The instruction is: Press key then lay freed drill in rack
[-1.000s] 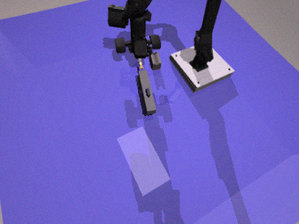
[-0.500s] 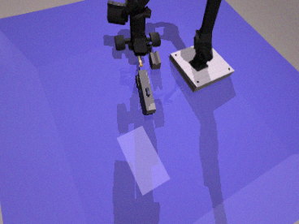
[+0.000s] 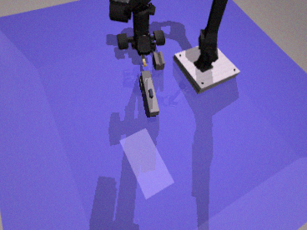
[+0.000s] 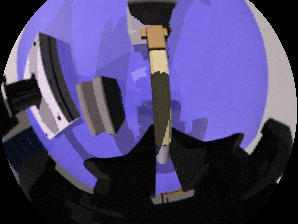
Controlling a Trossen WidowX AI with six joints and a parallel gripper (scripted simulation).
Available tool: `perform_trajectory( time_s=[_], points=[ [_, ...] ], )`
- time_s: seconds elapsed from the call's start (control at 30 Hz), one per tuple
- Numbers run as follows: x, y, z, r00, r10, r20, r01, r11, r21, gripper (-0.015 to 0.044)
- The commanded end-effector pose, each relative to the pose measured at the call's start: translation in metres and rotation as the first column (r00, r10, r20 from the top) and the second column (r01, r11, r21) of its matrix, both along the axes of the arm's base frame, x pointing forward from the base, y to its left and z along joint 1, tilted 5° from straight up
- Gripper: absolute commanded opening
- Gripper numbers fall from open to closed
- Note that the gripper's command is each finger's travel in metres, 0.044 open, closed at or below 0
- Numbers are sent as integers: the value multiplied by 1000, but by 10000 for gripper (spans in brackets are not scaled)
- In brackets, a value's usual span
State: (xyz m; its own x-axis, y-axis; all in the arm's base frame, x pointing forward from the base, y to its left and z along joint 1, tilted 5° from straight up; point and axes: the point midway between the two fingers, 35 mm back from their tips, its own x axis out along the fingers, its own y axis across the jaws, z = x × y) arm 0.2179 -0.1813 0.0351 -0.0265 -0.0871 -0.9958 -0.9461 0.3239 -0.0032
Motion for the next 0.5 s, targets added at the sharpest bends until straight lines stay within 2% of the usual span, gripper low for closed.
perform_trajectory(
  time_s=[0.0, 0.47],
  points=[
    [0, 0, 3, 1000, -3, 3, 3, 1000, -3, 0],
    [0, 2, 10, 1000, -3, 3, 3, 1000, -3, 0]
  ],
)
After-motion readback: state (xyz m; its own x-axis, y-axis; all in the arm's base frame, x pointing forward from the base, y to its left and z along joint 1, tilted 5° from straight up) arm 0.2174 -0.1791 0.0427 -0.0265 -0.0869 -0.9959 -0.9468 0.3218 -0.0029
